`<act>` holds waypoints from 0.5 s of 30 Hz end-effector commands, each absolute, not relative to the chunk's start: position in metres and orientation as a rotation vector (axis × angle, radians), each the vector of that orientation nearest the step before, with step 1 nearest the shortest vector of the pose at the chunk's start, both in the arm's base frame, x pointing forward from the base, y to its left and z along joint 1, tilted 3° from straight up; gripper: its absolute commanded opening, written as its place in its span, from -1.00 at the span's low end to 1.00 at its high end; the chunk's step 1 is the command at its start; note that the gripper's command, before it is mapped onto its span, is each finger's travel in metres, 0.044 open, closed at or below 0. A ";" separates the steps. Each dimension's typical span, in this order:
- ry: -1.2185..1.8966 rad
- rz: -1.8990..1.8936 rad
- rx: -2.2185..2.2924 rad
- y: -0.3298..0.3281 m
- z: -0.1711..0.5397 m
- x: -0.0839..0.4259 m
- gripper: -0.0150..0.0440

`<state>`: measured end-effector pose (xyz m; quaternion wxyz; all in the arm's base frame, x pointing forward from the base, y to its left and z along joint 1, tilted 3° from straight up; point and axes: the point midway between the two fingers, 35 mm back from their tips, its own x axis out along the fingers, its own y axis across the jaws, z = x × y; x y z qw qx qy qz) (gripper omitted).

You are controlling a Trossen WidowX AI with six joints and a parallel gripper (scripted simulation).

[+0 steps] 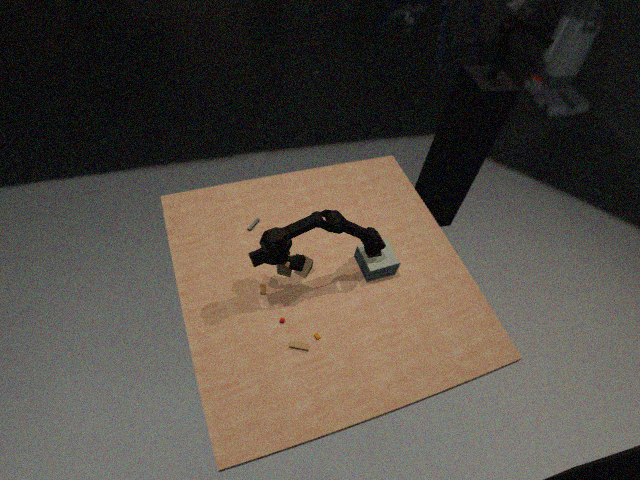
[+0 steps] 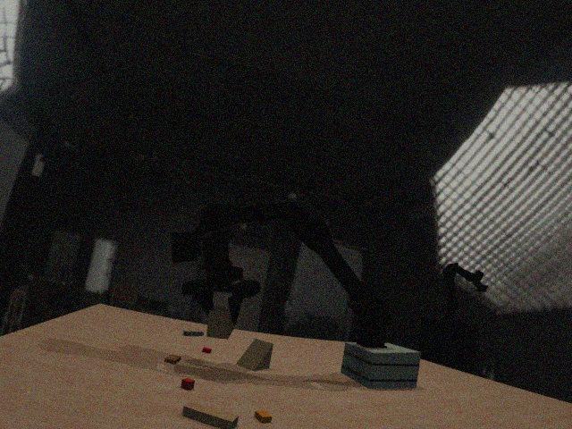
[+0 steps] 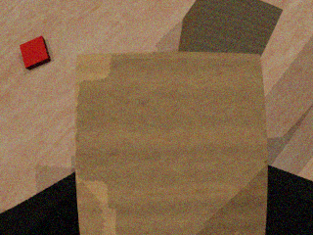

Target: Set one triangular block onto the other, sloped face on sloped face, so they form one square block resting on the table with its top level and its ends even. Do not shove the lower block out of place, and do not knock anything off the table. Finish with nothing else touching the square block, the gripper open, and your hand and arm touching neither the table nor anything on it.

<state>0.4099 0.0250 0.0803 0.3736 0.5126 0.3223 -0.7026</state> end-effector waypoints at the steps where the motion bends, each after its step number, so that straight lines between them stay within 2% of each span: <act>1: 0.650 -1.875 1.359 0.027 0.082 0.412 -0.49; 15: 0.593 -1.888 1.381 0.031 0.095 0.402 -0.49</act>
